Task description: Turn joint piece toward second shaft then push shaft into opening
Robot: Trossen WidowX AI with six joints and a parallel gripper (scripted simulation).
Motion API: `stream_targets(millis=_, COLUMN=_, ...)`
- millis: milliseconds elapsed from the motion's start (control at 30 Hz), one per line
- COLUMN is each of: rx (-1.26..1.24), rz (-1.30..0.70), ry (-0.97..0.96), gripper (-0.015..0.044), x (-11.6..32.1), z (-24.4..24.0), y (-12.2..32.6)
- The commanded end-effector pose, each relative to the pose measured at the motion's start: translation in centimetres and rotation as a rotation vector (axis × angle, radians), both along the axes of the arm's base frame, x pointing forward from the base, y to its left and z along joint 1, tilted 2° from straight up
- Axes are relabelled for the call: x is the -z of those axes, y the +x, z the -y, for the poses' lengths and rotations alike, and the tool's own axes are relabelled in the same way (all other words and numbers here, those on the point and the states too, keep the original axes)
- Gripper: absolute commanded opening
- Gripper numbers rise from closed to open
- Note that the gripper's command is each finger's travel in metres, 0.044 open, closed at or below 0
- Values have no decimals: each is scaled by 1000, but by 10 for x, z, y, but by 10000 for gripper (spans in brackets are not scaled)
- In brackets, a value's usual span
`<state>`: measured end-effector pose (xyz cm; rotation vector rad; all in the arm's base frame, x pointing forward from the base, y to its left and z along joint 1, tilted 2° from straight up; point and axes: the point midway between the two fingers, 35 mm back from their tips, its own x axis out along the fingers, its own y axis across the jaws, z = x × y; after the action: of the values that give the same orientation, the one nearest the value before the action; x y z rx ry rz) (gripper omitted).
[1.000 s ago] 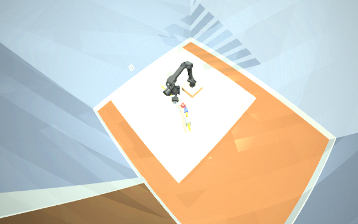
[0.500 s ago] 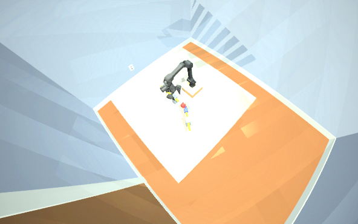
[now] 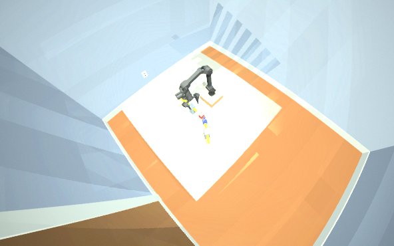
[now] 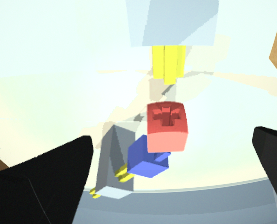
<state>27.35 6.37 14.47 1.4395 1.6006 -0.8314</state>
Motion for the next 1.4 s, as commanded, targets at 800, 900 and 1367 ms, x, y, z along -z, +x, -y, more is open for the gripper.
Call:
stream_targets(millis=800, rx=-743, rz=348, ry=-275, gripper=440, x=-2, z=111, y=33)
stream_targets(millis=900, rx=-840, rz=366, ry=-306, gripper=440, x=-3, z=125, y=34)
stream_targets(millis=1367, rx=-1305, rz=389, ry=-413, gripper=440, x=-9, z=194, y=33)
